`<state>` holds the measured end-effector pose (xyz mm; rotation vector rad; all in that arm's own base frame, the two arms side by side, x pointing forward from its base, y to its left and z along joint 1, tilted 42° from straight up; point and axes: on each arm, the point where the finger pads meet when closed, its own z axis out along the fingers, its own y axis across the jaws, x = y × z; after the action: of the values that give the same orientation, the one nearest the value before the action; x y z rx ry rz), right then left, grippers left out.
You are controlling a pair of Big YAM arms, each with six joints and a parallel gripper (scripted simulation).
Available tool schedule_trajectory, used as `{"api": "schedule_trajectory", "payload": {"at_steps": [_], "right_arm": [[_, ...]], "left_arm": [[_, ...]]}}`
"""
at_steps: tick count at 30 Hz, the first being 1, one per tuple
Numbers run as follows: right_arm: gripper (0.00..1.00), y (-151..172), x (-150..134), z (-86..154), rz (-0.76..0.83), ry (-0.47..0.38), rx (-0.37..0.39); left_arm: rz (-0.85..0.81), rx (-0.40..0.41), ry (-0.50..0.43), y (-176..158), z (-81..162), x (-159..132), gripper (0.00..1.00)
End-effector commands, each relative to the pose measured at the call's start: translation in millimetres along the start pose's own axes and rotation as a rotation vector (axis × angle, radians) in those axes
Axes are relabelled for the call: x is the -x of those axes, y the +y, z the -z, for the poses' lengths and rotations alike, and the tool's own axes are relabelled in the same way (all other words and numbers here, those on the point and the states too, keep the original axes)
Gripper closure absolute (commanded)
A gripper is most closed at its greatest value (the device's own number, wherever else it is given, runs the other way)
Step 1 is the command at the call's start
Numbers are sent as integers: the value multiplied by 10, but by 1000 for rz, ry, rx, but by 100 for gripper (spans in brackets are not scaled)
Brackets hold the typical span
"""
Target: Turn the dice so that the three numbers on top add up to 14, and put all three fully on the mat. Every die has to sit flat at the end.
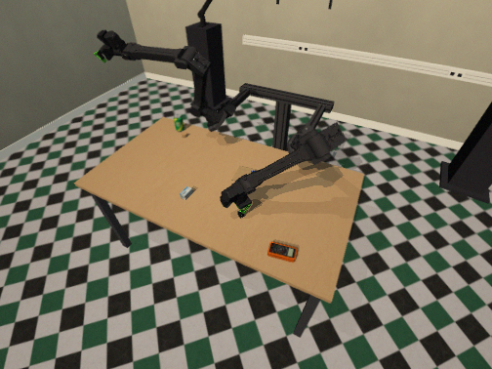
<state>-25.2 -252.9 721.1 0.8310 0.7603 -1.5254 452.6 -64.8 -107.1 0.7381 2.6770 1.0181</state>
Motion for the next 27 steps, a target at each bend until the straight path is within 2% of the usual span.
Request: {"api": "schedule_trajectory", "payload": {"at_steps": [1,27], "right_arm": [[0,-29,219,91,-8,-53,-6],[0,-29,219,91,-8,-53,-6]], "left_arm": [[15,2,-16,54,-41,112,55],[11,1,-10,48,-53,105,55]]}}
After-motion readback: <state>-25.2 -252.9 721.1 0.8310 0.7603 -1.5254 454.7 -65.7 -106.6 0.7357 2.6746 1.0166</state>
